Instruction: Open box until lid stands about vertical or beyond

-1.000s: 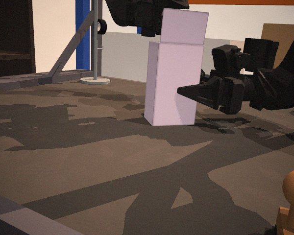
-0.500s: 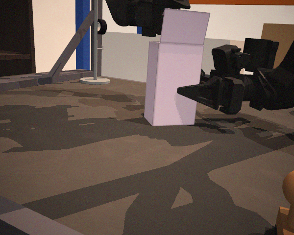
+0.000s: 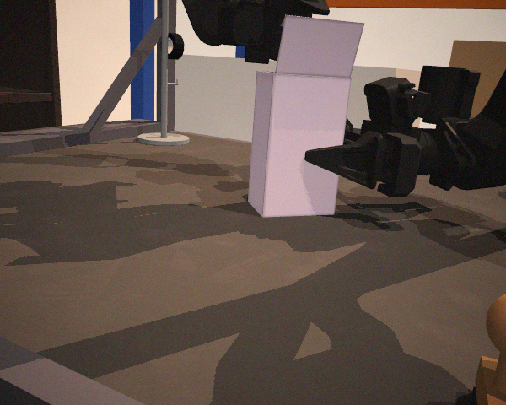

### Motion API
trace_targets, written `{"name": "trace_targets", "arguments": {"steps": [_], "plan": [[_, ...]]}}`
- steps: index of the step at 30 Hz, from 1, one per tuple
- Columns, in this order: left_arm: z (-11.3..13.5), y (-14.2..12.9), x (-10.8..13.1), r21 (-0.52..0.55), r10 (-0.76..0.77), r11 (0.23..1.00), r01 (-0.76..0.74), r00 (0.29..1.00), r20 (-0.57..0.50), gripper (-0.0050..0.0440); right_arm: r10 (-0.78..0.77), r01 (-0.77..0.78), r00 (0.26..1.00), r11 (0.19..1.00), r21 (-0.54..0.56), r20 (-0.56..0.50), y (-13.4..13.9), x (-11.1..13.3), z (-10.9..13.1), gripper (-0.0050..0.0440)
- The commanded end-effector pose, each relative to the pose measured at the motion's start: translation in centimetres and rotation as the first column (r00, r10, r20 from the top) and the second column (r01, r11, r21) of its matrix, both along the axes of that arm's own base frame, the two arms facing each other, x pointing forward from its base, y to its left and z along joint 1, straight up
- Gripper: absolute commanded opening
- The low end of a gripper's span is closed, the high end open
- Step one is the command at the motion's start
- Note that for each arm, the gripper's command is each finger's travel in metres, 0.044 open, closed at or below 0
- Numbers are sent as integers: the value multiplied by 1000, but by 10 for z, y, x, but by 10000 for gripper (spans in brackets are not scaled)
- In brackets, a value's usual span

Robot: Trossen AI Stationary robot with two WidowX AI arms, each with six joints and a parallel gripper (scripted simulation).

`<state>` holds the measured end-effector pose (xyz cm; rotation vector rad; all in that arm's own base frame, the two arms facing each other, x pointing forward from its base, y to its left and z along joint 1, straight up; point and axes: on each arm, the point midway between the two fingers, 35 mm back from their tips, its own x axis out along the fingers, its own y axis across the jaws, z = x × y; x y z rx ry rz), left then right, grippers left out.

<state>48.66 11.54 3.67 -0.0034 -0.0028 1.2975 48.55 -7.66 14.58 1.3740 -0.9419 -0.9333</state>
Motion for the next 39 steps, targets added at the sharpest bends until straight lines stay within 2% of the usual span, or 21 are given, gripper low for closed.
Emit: {"name": "trace_targets", "arguments": {"steps": [1,7,13,20,26,27,33,35,37,39], "plan": [[14,-1,4,-1,-6,1000,6,1000,31,286,-4,4,1000,1000,2,19,-3,1,10,50],[14,-1,4,-1,-6,1000,6,1000,31,286,-4,4,1000,1000,2,19,-3,1,11,50],[14,-1,4,-1,-6,1000,6,1000,31,286,-1,0,1000,1000,7,27,40,-15,38,50],[14,-1,4,-1,-6,1000,6,1000,31,286,0,0,1000,1000,8,28,45,-17,41,50],[14,-1,4,-1,-6,1000,6,1000,31,430,0,0,1000,1000,8,28,45,-17,41,194],[14,-1,4,-1,-6,1000,6,1000,31,440,0,0,1000,1000,8,28,45,-17,41,218],[14,-2,4,-1,-6,1000,6,1000,31,440,0,0,1000,1000,8,28,45,-17,41,362],[13,-13,1,-2,-5,1000,5,999,31,440,0,0,1000,1000,8,28,45,-17,41,410],[13,-13,1,-2,-5,1000,5,999,31,440,0,0,1000,1000,8,28,45,-17,41,410],[13,-35,-5,-4,-3,1000,4,999,32,440,0,0,1000,1000,8,28,45,-17,41,440]]}}
